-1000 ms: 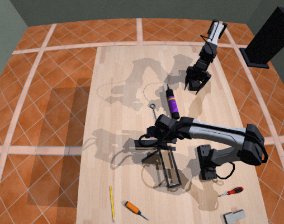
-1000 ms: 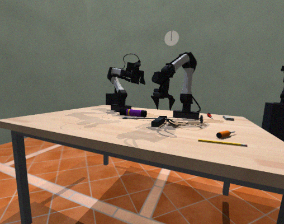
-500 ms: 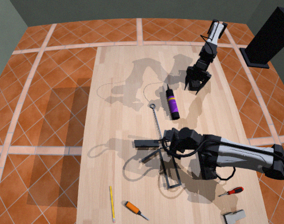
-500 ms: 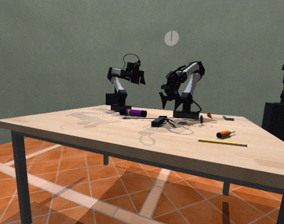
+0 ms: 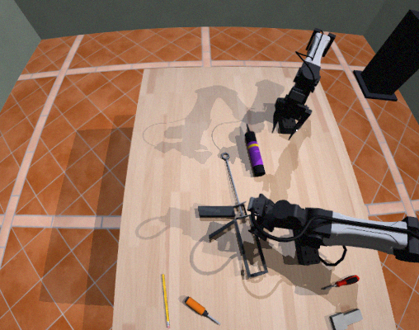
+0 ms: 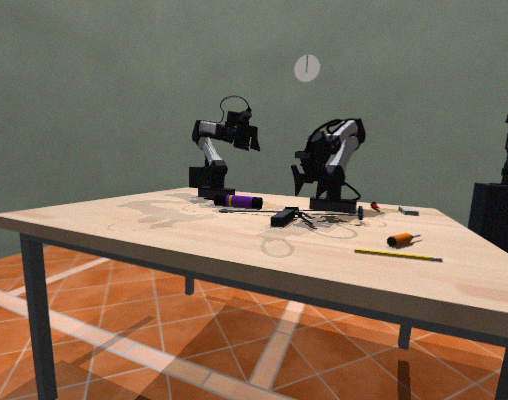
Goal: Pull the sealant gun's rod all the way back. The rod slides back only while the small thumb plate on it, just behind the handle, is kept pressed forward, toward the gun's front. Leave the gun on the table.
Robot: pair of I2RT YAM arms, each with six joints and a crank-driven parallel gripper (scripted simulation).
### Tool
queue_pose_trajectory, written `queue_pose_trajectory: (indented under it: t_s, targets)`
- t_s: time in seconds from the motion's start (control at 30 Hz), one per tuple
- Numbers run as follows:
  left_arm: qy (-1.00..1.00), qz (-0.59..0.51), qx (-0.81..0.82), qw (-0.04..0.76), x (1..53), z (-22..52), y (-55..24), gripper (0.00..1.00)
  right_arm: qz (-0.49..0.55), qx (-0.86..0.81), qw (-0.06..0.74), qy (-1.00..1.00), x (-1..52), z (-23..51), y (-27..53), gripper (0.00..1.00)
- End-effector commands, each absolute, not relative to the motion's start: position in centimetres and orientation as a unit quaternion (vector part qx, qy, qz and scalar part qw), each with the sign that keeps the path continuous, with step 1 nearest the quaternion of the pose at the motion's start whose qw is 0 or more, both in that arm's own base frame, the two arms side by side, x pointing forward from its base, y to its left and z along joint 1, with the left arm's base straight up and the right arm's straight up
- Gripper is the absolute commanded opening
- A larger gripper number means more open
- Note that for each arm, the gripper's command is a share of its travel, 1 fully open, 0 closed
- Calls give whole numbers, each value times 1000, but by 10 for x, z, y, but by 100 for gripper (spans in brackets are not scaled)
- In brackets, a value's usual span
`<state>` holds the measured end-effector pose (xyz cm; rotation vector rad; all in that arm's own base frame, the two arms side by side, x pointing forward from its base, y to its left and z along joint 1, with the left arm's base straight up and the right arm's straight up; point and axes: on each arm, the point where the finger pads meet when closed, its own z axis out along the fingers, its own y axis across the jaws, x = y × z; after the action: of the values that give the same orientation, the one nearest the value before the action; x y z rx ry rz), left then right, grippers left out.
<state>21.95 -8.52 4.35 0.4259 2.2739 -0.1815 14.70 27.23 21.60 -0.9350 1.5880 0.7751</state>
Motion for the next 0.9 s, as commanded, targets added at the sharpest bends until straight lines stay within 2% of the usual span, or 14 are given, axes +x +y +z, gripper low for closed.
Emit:
queue_pose_trajectory:
  t_s: [0.0,0.87]
  targets:
    - [889,-81,174,415,225,49,-90,100,321,-392,546,667,149,213,272,70]
    - [887,-83,175,419,227,53,-92,100,323,-389,552,663,151,221,272,70]
